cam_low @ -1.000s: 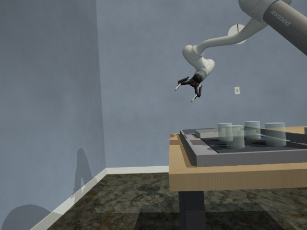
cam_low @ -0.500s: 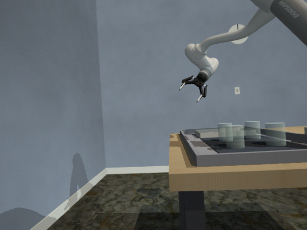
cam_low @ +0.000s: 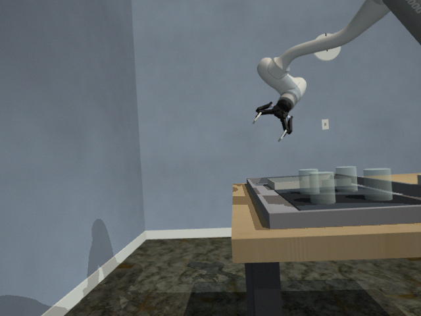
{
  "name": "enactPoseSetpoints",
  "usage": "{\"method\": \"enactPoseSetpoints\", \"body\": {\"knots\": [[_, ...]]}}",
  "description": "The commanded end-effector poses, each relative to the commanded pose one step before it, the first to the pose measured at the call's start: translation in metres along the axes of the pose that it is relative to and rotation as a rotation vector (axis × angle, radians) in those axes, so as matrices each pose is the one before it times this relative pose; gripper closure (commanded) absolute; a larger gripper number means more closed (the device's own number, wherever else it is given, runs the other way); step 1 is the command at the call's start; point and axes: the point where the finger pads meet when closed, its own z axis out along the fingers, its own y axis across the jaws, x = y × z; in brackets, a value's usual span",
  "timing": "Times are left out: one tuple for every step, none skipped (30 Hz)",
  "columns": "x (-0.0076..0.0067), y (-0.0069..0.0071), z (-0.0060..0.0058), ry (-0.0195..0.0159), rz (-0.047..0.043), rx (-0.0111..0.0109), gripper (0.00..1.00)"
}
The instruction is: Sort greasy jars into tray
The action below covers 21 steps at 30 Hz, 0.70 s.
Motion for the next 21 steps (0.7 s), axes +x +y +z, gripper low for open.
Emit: {"method": "enactPoseSetpoints", "body": {"knots": [[0.01769, -0.00720, 0.00716, 0.01060, -0.01170, 0.00632, 0.00], [0.00569, -0.00231, 0.00248, 0.00361, -0.00373, 0.00227, 0.00], [0.00569, -0.00229, 0.00251, 0.00361, -0.00373, 0.00227, 0.00], [0.00000, 0.00000, 0.00000, 0.00000, 0.00000, 0.00000, 0.00], [0.00000, 0.00000, 0.00000, 0.00000, 0.00000, 0.00000, 0.00], [0.00569, -0.00226, 0.00253, 0.00361, -0.00373, 0.00227, 0.00], [0.00569, -0.00223, 0.00256, 0.00361, -0.00373, 0.00227, 0.00], [0.00569, -0.00221, 0.00258, 0.00361, -0.00373, 0.00227, 0.00], [0.00569, -0.00218, 0.00261, 0.00361, -0.00373, 0.00227, 0.00], [0.00568, -0.00215, 0.00263, 0.00361, -0.00373, 0.00227, 0.00], [0.00568, -0.00212, 0.00266, 0.00361, -0.00373, 0.00227, 0.00], [0.00568, -0.00210, 0.00269, 0.00361, -0.00373, 0.00227, 0.00], [0.00568, -0.00207, 0.00271, 0.00361, -0.00373, 0.00227, 0.00], [0.00568, -0.00204, 0.00274, 0.00361, -0.00373, 0.00227, 0.00], [0.00567, -0.00202, 0.00276, 0.00361, -0.00373, 0.00227, 0.00], [0.00567, -0.00199, 0.00279, 0.00361, -0.00373, 0.00227, 0.00], [0.00567, -0.00196, 0.00281, 0.00361, -0.00373, 0.00227, 0.00], [0.00567, -0.00193, 0.00284, 0.00361, -0.00373, 0.00227, 0.00], [0.00566, -0.00191, 0.00286, 0.00361, -0.00373, 0.00227, 0.00], [0.00566, -0.00188, 0.00289, 0.00361, -0.00373, 0.00227, 0.00], [0.00000, 0.00000, 0.00000, 0.00000, 0.00000, 0.00000, 0.00]]}}
